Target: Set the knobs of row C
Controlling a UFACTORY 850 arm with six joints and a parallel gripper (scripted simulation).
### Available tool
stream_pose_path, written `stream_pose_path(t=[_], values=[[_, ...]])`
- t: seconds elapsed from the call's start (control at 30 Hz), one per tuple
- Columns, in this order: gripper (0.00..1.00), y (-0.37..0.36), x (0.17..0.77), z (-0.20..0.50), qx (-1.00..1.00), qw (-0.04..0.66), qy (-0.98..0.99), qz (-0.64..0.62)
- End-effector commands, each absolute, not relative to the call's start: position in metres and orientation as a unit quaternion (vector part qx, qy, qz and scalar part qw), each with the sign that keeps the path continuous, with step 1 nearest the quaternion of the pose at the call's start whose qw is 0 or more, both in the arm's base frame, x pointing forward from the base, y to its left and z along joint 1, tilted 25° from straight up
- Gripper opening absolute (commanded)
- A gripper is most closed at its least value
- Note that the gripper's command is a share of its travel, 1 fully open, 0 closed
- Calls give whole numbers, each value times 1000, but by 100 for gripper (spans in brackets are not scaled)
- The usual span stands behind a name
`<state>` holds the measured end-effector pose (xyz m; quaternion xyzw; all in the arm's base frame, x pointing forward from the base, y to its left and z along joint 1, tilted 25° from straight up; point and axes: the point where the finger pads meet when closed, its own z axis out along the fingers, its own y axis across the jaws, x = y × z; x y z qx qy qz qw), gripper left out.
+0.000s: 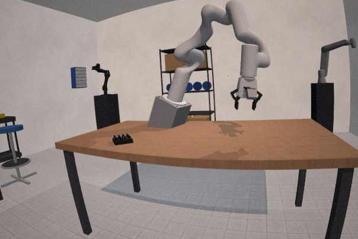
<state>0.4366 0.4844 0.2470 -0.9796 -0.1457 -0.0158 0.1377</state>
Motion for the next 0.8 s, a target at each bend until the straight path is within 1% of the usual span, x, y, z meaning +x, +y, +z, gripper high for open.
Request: stream_pose_path(t=[0.0, 0.43, 0.5, 0.53, 0.77], values=[[100, 460, 464, 228, -982, 142, -120, -7], [100, 393, 516, 180, -987, 151, -55, 11], [100, 393, 516, 180, -987, 151, -55, 11], [100, 377, 526, 169, -987, 153, -40, 14], [100, 338, 547, 144, -987, 159, -5, 21]])
